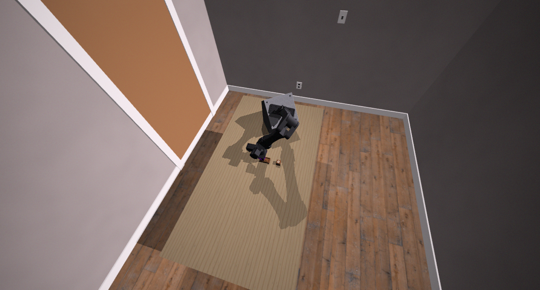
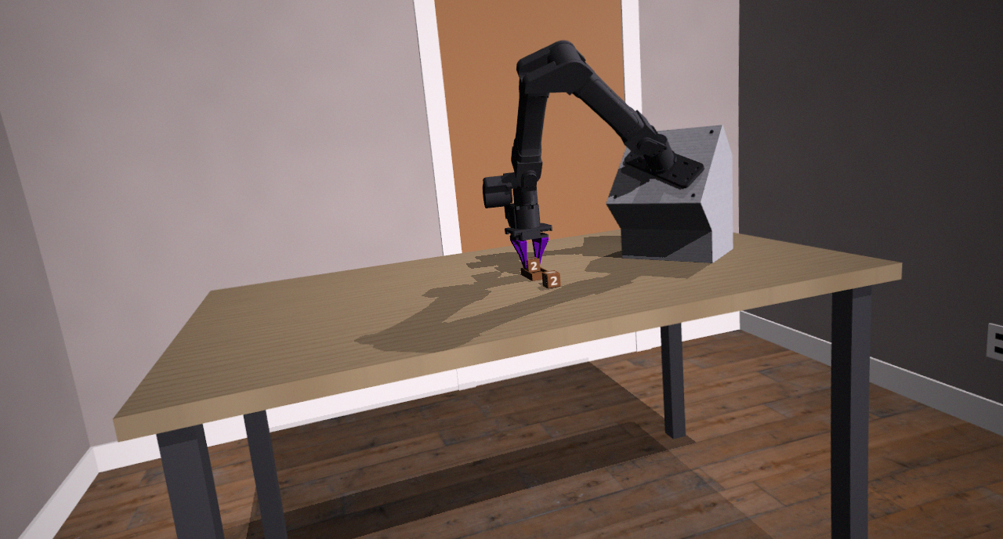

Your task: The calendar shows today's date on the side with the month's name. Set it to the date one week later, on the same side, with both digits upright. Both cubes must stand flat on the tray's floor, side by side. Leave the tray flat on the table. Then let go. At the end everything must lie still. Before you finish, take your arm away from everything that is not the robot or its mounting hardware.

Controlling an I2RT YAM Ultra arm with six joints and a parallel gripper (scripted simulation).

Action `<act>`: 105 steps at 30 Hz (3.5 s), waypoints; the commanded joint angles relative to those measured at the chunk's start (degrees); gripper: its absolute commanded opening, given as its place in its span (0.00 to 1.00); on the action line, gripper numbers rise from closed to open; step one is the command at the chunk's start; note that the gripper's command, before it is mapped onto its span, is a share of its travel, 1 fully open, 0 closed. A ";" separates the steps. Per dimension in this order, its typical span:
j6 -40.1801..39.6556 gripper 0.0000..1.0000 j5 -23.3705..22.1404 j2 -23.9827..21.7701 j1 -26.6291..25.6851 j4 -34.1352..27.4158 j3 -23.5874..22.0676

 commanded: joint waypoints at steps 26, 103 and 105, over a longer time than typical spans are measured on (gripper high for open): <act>0.08 0.27 0.59 -0.26 -0.25 0.08 0.14; -14.14 0.27 -4.61 -15.56 -12.31 -26.49 2.97; -15.67 0.27 -4.65 -15.28 -12.45 -26.51 3.16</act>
